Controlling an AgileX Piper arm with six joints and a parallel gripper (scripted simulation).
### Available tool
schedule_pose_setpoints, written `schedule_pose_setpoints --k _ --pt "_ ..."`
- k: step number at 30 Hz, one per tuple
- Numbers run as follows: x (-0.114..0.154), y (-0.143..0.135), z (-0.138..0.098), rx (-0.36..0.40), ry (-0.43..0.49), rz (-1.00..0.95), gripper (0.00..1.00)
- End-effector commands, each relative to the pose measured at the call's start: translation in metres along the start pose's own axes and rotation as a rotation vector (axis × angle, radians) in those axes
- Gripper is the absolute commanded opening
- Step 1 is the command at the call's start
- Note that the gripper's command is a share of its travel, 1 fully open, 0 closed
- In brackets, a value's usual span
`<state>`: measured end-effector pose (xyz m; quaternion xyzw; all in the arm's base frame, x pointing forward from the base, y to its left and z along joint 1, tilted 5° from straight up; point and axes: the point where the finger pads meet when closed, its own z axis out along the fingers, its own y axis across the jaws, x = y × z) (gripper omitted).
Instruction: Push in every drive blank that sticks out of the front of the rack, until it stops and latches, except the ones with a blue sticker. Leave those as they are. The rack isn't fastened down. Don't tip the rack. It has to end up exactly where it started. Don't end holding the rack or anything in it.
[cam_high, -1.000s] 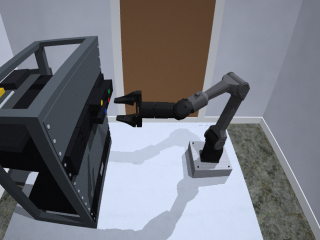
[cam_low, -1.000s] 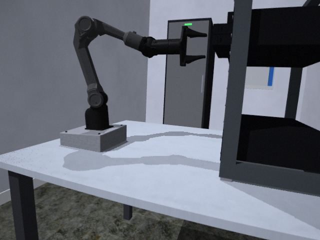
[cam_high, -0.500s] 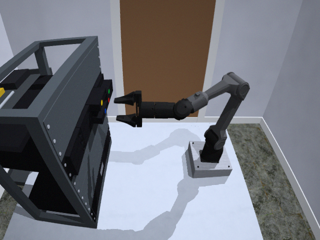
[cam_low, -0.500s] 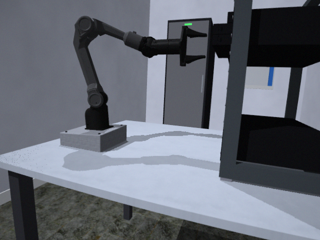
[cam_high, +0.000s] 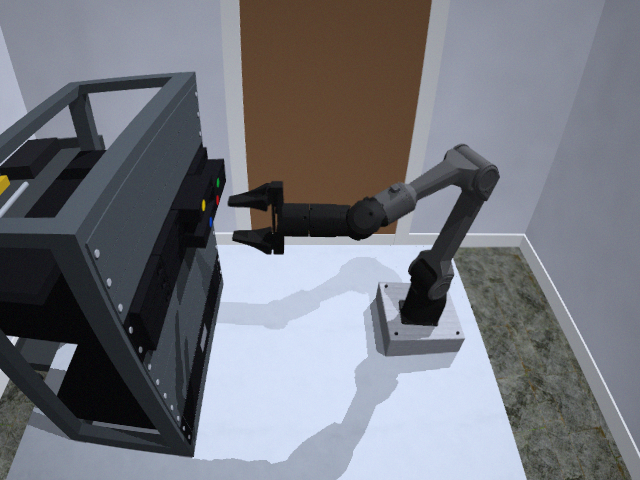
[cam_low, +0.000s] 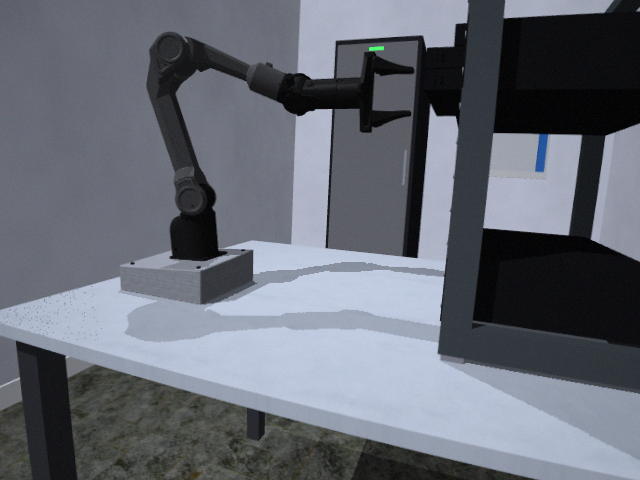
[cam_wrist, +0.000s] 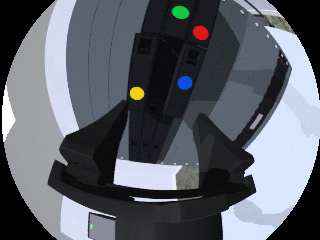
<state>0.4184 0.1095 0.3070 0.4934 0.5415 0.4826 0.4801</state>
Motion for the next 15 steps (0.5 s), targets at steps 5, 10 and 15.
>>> schedule_pose_setpoints --k 5,10,15 --pt "0.0 0.001 0.0 -0.002 0.0 0.001 1.0" --pt "-0.006 0.0 0.0 -0.002 0.0 0.001 1.0" --pt "-0.017 -0.002 0.0 -0.003 0.0 0.001 1.0"
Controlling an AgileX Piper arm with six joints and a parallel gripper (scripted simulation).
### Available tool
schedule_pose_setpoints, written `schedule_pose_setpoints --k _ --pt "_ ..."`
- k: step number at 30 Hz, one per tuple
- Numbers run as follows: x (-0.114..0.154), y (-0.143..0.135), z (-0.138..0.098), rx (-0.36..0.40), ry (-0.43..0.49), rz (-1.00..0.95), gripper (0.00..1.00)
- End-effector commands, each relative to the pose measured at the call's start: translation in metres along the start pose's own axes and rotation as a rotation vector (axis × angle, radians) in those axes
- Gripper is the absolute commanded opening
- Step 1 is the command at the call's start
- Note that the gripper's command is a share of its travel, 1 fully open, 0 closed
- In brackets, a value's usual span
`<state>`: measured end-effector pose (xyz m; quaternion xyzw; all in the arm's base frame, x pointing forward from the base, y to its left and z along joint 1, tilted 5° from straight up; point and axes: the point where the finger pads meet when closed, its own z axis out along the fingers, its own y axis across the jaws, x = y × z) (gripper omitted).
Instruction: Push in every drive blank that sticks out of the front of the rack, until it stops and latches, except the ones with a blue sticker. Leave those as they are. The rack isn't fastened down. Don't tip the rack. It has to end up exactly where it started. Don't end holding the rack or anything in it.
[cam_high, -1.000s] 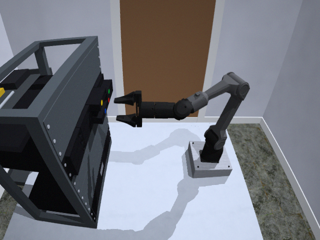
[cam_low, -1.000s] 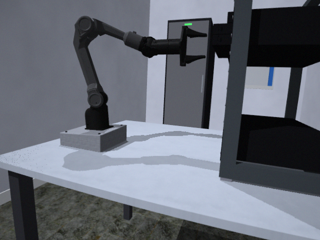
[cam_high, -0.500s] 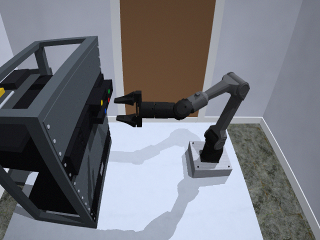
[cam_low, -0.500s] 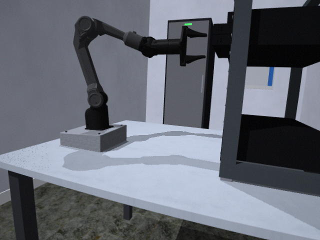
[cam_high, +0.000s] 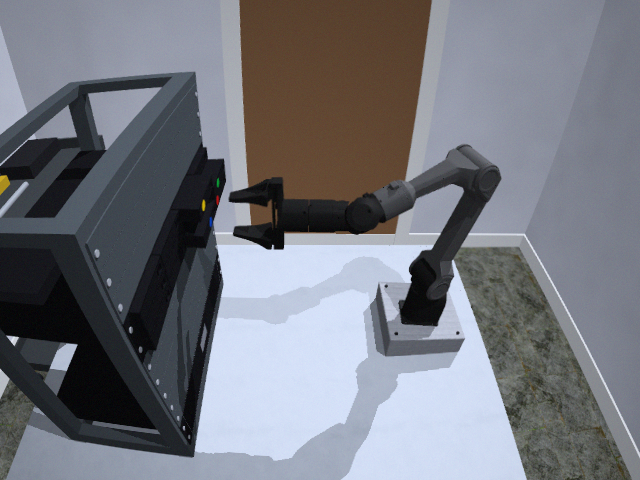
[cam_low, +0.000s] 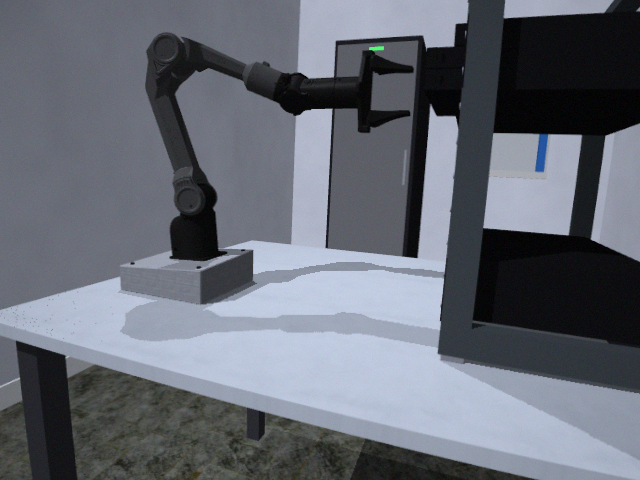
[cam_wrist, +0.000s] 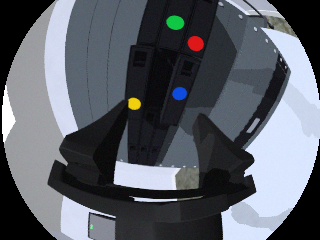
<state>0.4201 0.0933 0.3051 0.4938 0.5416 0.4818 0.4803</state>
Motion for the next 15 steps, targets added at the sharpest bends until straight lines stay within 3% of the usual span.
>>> schedule_pose_setpoints --k 1,15 --pt "-0.001 0.001 -0.001 -0.004 0.002 0.002 1.0" --pt "-0.051 -0.007 0.0 -0.004 0.002 0.002 1.0"
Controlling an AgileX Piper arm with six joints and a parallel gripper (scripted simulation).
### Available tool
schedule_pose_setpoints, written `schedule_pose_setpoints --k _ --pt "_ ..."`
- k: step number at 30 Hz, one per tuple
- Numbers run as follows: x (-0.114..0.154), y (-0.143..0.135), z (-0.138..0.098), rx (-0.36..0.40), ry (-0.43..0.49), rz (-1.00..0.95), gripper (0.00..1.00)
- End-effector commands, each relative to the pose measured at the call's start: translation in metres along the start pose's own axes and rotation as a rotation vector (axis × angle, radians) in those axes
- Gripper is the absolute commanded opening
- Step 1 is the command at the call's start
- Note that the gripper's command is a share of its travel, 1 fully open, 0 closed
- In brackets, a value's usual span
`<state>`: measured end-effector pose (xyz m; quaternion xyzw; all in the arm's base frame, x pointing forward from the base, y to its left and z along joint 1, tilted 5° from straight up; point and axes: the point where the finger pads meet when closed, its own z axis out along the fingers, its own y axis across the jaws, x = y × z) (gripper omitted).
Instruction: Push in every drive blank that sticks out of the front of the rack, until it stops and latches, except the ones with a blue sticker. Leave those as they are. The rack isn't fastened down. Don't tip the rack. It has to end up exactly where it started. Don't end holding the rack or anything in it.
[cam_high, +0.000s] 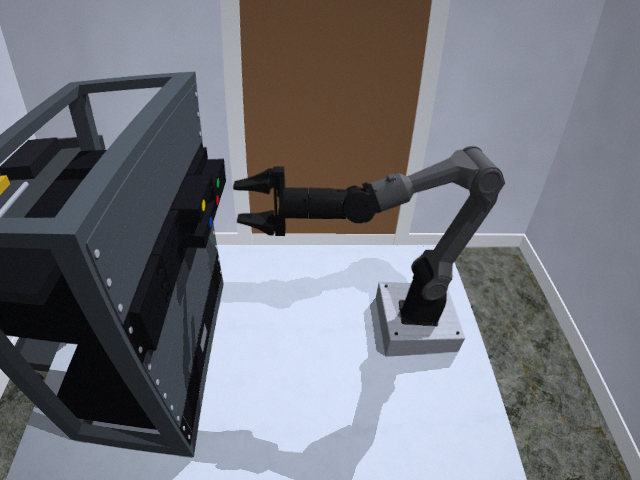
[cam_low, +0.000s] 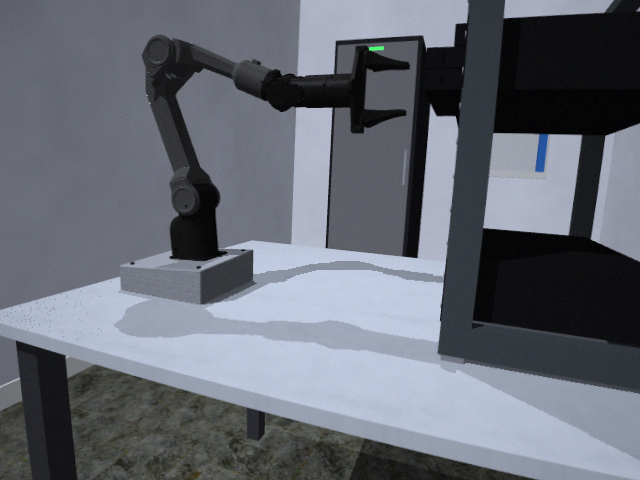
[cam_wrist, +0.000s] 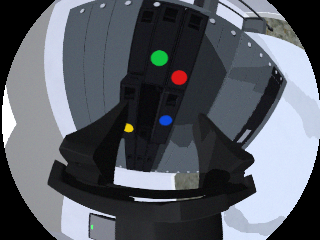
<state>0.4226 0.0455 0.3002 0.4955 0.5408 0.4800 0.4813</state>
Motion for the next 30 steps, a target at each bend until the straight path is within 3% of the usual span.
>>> schedule_pose_setpoints --k 1,14,30 --pt "-0.006 0.0 -0.001 -0.006 0.007 0.002 1.0" --pt "-0.026 -0.003 0.0 -0.006 0.007 0.002 1.0" --pt "-0.027 -0.003 0.0 -0.005 0.007 0.002 1.0"
